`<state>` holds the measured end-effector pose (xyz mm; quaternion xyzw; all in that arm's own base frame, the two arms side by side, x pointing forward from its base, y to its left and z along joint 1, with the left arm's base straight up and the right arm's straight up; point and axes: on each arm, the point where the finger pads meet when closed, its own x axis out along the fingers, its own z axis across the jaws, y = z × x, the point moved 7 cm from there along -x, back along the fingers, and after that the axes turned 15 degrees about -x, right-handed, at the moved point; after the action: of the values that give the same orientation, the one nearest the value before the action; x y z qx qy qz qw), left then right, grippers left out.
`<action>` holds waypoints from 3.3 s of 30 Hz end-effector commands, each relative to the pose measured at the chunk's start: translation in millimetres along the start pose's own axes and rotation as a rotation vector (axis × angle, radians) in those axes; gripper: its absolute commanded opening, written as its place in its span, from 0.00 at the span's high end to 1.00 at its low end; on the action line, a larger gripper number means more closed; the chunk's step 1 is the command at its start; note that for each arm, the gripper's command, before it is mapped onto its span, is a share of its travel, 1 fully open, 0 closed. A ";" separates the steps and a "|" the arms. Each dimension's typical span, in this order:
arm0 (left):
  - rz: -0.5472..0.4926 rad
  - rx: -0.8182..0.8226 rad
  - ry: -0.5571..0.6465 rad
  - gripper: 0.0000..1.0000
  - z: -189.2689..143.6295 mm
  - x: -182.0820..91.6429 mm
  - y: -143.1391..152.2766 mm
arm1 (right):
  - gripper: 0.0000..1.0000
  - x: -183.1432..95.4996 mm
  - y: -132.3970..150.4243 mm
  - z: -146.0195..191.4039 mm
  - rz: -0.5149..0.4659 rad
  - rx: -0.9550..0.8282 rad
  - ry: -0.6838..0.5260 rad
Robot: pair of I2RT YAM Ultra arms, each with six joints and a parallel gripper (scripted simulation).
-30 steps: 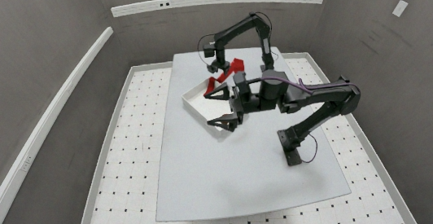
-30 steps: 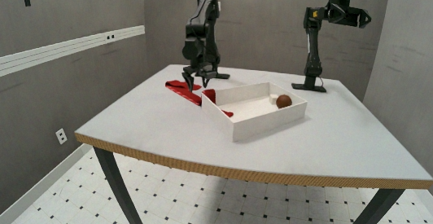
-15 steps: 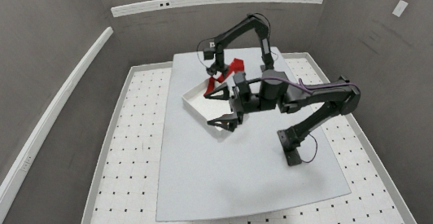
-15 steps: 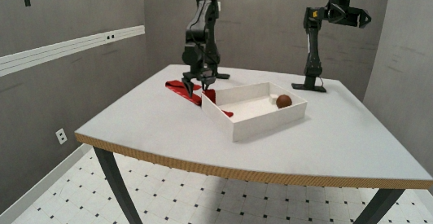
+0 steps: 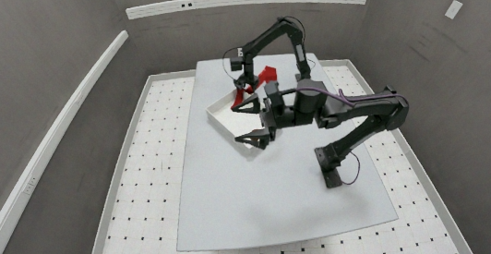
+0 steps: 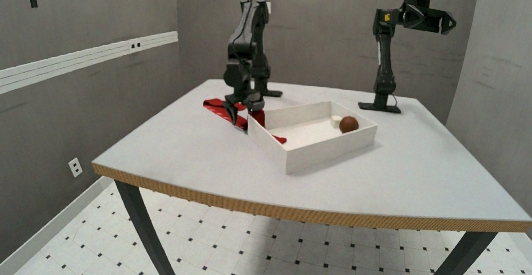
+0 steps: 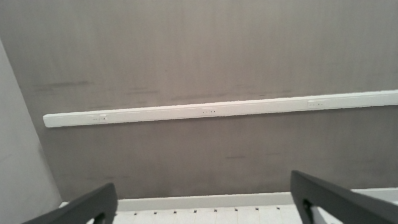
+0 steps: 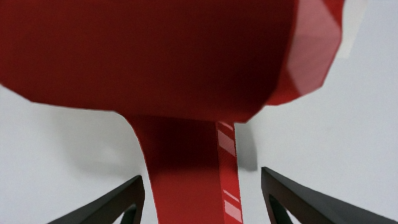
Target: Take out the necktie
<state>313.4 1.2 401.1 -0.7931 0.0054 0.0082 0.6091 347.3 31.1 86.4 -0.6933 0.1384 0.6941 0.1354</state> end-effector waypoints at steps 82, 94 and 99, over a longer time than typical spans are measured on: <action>0.000 0.000 0.000 0.00 0.0 0.0 0.0 | 0.93 12.2 -6.5 1.7 -0.004 -0.015 0.000; 0.000 0.000 0.000 0.00 0.0 0.0 0.0 | 0.96 7.7 -6.4 1.7 -0.004 -0.015 0.000; 0.000 0.000 0.000 0.00 0.0 0.0 0.0 | 0.96 -0.2 -6.4 1.7 -0.004 -0.015 0.000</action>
<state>313.4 1.2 401.1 -0.7931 0.0054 0.0082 0.6091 348.4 35.9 83.2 -0.6962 0.1327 0.6933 0.1309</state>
